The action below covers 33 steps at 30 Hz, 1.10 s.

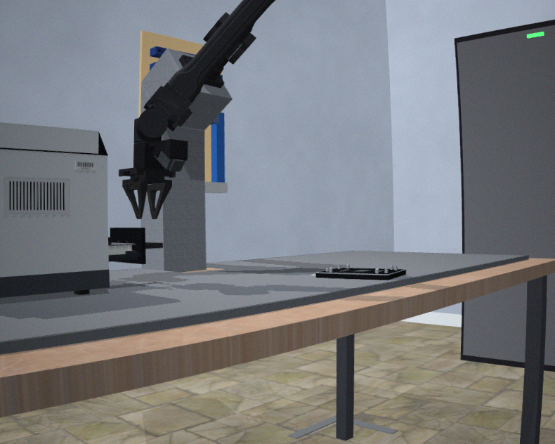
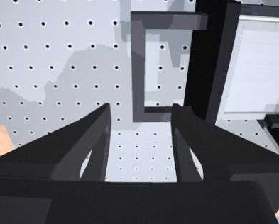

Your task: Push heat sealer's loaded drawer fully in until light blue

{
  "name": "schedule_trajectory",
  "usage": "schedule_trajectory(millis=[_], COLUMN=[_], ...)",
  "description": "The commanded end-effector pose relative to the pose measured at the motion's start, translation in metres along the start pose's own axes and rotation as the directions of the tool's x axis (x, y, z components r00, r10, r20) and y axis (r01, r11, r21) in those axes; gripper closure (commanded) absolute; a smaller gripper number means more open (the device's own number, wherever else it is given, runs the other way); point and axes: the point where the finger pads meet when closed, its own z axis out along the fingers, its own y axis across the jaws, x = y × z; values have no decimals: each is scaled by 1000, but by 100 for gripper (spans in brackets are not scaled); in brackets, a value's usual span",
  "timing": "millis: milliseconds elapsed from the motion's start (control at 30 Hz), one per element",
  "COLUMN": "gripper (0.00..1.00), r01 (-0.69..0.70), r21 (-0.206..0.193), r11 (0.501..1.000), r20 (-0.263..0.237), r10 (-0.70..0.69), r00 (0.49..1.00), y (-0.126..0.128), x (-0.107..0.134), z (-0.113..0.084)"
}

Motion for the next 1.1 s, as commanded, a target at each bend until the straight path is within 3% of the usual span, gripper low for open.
schedule_trajectory(millis=[0, 133, 300, 367, 467, 600, 700, 867, 933, 967, 1067], gripper=[70, 70, 70, 70, 70, 70, 70, 70, 70, 70, 70], r01=[6, -11, -6, -6, -2, 4, -5, -7, -7, -6, -14], r21=[43, 164, 326, 326, 419, 537, 625, 746, 746, 764, 764], r11=[999, 986, 945, 945, 908, 843, 780, 666, 666, 646, 645], r20=[7, -18, -22, -22, -24, -26, 13, 14, 14, -8, 6], r10=[-6, 14, 14, 14, 13, 12, -4, -5, -5, 18, 14], r00=[1000, 1000, 1000, 1000, 1000, 1000, 1000, 1000, 1000, 1000, 1000], y=[21, 33, 50, 50, 57, 65, 68, 68, 68, 57, 56], x=[-3, 15, 17, 17, 18, 19, 1, 1, 1, 10, 5], z=[-2, 2, 1, 1, 1, 0, 11, 11, 11, 6, 5])
